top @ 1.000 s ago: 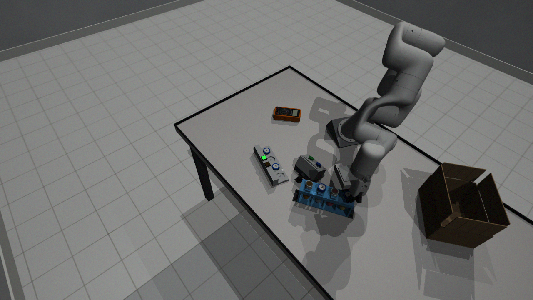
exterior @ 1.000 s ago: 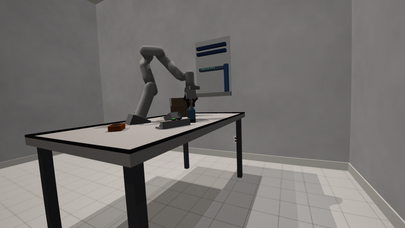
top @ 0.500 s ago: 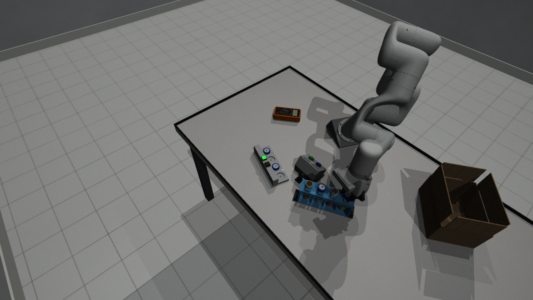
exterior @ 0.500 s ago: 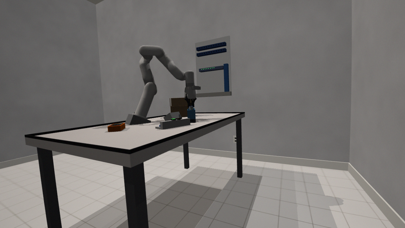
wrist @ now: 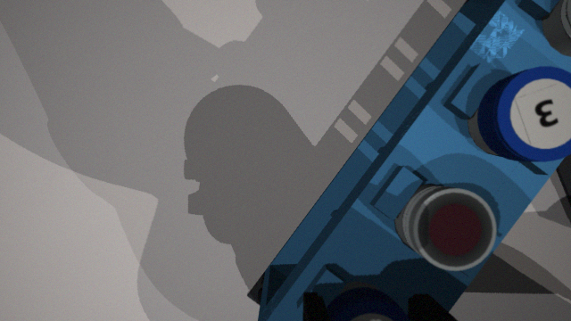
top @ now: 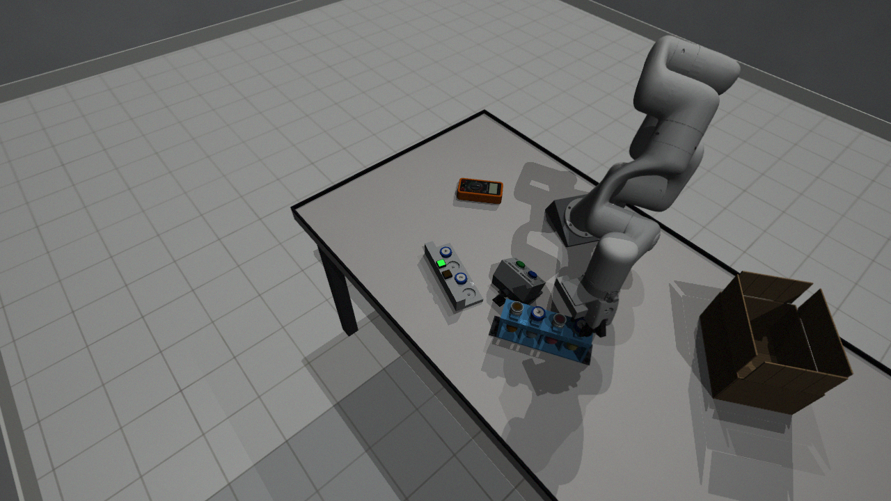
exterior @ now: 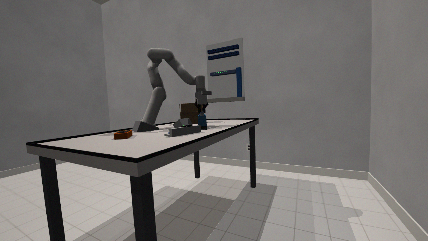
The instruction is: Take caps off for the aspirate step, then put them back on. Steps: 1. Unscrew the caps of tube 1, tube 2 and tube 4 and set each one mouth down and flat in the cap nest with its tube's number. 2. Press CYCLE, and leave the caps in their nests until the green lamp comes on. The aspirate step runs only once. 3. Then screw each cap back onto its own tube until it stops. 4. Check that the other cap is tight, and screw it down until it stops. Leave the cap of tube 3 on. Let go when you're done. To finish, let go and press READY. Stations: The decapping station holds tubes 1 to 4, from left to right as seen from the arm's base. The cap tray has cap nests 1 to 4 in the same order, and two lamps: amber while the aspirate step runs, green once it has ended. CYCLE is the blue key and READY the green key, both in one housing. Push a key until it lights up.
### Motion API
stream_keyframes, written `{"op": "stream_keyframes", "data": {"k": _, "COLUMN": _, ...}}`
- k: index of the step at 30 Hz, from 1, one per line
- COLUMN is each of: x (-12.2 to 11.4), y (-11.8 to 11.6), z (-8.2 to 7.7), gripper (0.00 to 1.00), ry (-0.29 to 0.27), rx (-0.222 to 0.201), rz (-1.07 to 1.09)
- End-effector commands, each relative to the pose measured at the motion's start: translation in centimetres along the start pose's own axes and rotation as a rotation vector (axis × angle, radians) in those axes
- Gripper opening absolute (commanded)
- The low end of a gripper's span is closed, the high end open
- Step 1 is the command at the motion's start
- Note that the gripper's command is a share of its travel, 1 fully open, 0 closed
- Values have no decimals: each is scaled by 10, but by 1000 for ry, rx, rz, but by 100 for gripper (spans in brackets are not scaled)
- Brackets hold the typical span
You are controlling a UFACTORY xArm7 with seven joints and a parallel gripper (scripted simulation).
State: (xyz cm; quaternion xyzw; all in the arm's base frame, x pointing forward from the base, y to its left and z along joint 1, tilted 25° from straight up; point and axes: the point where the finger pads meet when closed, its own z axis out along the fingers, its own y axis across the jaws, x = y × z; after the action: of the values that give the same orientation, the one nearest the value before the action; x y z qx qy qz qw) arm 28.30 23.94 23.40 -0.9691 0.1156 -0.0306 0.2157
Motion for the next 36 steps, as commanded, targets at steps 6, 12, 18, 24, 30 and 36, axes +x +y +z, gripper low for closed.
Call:
{"op": "stream_keyframes", "data": {"k": 6, "x": 1, "y": -1, "z": -1, "gripper": 0, "ry": 9, "rx": 0, "rz": 387}}
{"op": "stream_keyframes", "data": {"k": 12, "x": 1, "y": -1, "z": -1, "gripper": 0, "ry": 9, "rx": 1, "rz": 687}}
{"op": "stream_keyframes", "data": {"k": 18, "x": 1, "y": -1, "z": -1, "gripper": 0, "ry": 9, "rx": 2, "rz": 887}}
{"op": "stream_keyframes", "data": {"k": 24, "x": 1, "y": -1, "z": 0, "gripper": 0, "ry": 9, "rx": 3, "rz": 1187}}
{"op": "stream_keyframes", "data": {"k": 30, "x": 1, "y": -1, "z": 0, "gripper": 0, "ry": 9, "rx": 4, "rz": 1407}}
{"op": "stream_keyframes", "data": {"k": 36, "x": 1, "y": -1, "z": 0, "gripper": 0, "ry": 9, "rx": 4, "rz": 1407}}
